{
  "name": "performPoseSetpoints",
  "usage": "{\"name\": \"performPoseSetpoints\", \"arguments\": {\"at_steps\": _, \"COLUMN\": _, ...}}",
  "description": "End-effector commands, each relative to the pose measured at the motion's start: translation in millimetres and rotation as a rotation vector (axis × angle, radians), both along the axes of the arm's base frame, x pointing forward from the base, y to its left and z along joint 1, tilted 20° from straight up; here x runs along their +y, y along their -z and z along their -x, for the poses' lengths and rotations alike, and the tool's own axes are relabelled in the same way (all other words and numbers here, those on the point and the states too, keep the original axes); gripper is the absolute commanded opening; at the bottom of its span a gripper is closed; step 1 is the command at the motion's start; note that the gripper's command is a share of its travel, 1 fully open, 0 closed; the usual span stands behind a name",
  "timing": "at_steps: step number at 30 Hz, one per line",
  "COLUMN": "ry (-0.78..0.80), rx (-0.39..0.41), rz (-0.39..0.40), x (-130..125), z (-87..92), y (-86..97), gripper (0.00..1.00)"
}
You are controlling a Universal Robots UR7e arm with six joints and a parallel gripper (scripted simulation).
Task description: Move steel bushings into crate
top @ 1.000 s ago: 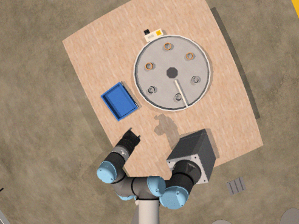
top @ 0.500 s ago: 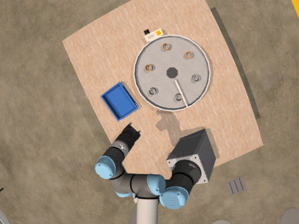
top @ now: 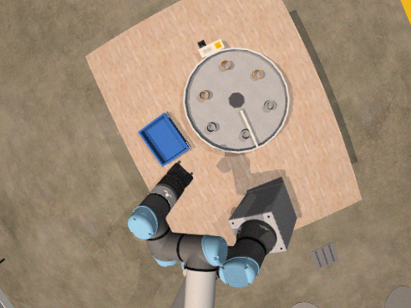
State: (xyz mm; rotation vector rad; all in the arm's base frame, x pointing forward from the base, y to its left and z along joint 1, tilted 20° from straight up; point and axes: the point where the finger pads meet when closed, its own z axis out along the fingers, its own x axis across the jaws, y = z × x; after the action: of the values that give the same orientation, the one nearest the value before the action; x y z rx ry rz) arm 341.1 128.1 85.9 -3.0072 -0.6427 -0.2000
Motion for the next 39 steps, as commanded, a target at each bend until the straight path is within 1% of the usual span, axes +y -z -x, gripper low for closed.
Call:
{"name": "performPoseSetpoints", "arguments": {"at_steps": 1, "ry": 0.0, "rx": -0.001, "rz": 0.0, "x": -21, "z": -28.0, "y": -13.2, "gripper": 1.0}}
{"name": "performPoseSetpoints", "arguments": {"at_steps": 2, "ry": 0.0, "rx": -0.001, "rz": 0.0, "x": -27, "z": -35.8, "y": -17.0, "gripper": 1.0}}
{"name": "performPoseSetpoints", "arguments": {"at_steps": 14, "ry": 0.0, "rx": -0.001, "rz": 0.0, "x": -27, "z": -35.8, "y": -17.0, "gripper": 1.0}}
{"name": "performPoseSetpoints", "arguments": {"at_steps": 19, "ry": 0.0, "rx": -0.002, "rz": 0.0, "x": -55, "z": -74.0, "y": -35.1, "gripper": 1.0}}
{"name": "performPoseSetpoints", "arguments": {"at_steps": 31, "ry": 0.0, "rx": -0.002, "rz": 0.0, "x": -55, "z": -74.0, "y": -35.1, "gripper": 1.0}}
{"name": "performPoseSetpoints", "arguments": {"at_steps": 36, "ry": 0.001, "rx": -0.002, "rz": 0.001, "x": -84, "z": -112.1, "y": -53.3, "gripper": 1.0}}
{"name": "performPoseSetpoints", "arguments": {"at_steps": 39, "ry": 0.001, "rx": -0.002, "rz": 0.001, "x": -84, "z": -112.1, "y": -53.3, "gripper": 1.0}}
